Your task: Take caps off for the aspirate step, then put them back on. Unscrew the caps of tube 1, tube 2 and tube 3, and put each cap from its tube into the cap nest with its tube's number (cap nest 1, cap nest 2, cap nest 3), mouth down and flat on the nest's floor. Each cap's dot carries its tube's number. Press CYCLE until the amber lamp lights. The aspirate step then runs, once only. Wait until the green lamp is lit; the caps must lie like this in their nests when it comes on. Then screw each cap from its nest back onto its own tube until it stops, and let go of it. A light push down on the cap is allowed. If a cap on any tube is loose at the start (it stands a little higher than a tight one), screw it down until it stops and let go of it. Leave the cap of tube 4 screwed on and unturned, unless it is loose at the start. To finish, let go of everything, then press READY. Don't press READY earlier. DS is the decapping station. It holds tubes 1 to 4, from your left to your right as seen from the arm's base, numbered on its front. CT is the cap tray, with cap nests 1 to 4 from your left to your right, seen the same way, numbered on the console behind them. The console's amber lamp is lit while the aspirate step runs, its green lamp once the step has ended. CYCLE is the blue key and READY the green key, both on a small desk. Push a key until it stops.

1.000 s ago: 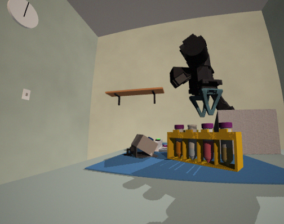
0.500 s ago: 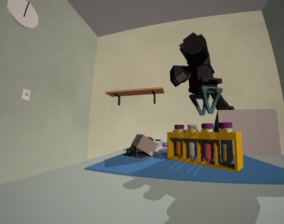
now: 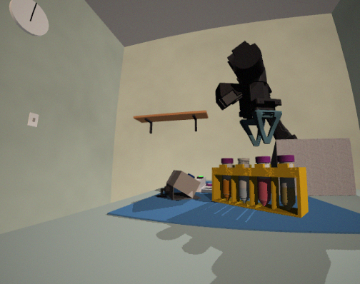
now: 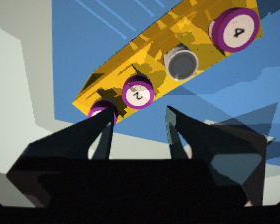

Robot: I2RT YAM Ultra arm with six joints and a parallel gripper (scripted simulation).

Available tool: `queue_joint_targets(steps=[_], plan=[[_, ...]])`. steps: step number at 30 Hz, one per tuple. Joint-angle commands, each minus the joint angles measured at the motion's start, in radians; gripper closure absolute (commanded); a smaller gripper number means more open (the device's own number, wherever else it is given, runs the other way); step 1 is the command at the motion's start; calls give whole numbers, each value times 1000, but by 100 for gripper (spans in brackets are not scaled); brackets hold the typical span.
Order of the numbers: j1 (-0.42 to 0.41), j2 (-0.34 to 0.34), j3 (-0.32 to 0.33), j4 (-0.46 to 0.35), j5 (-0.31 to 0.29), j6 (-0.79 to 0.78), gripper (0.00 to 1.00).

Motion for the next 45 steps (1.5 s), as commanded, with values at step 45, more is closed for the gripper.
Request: queue_joint_targets(steps=[45], plan=[[-529,-727,-445,18,319,-212,53]])
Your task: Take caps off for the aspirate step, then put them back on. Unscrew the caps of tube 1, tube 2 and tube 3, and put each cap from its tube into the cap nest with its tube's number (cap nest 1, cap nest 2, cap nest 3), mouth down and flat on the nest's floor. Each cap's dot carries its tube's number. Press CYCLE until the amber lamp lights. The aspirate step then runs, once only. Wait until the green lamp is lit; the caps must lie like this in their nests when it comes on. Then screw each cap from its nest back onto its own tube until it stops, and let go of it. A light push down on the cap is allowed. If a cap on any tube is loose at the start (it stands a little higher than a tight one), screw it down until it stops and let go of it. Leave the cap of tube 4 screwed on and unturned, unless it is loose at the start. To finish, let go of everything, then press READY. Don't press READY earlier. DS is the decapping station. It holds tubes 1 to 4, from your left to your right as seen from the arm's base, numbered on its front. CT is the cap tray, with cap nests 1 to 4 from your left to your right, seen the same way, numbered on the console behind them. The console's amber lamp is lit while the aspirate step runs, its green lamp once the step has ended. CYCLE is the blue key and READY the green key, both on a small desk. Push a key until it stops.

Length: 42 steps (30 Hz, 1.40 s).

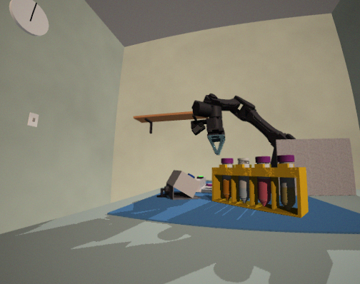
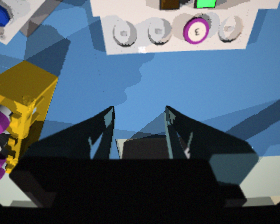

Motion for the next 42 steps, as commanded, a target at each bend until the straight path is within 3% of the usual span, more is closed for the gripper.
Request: queue_joint_targets(steps=[1,10,42], plan=[[-4,-31,21,-15,34,-77,53],[-150,-107,128,-74,90,-261,53],[-142,-98,143,-88,87,-250,53]])
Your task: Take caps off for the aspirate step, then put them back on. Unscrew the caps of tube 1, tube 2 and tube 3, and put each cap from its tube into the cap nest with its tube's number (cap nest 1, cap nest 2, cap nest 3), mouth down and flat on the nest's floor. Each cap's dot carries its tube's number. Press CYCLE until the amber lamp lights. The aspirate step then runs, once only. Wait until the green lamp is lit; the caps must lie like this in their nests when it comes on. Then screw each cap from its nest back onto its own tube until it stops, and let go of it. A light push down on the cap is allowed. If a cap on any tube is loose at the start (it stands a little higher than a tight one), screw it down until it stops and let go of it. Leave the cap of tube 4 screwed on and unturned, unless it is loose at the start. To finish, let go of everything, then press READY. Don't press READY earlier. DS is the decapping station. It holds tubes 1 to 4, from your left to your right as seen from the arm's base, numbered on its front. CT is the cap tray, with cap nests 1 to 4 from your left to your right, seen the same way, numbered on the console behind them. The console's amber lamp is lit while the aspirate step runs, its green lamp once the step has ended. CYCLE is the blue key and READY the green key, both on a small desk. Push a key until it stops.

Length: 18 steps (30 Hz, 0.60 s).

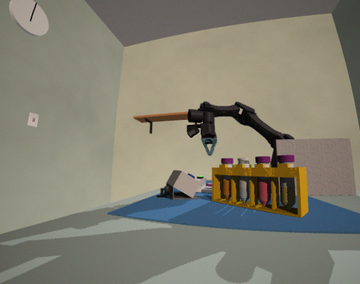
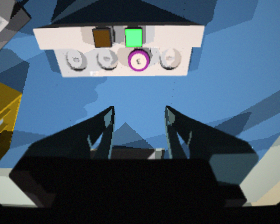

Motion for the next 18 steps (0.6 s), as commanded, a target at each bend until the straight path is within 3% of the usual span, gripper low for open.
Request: queue_joint_targets(steps=[1,6,8,18], plan=[[17,-6,-3,23,4,-10,53],[-29,-16,-86,140,18,-72,53],[-29,-16,-86,140,18,-72,53],[-126,-15,-227,377,41,-206,53]])
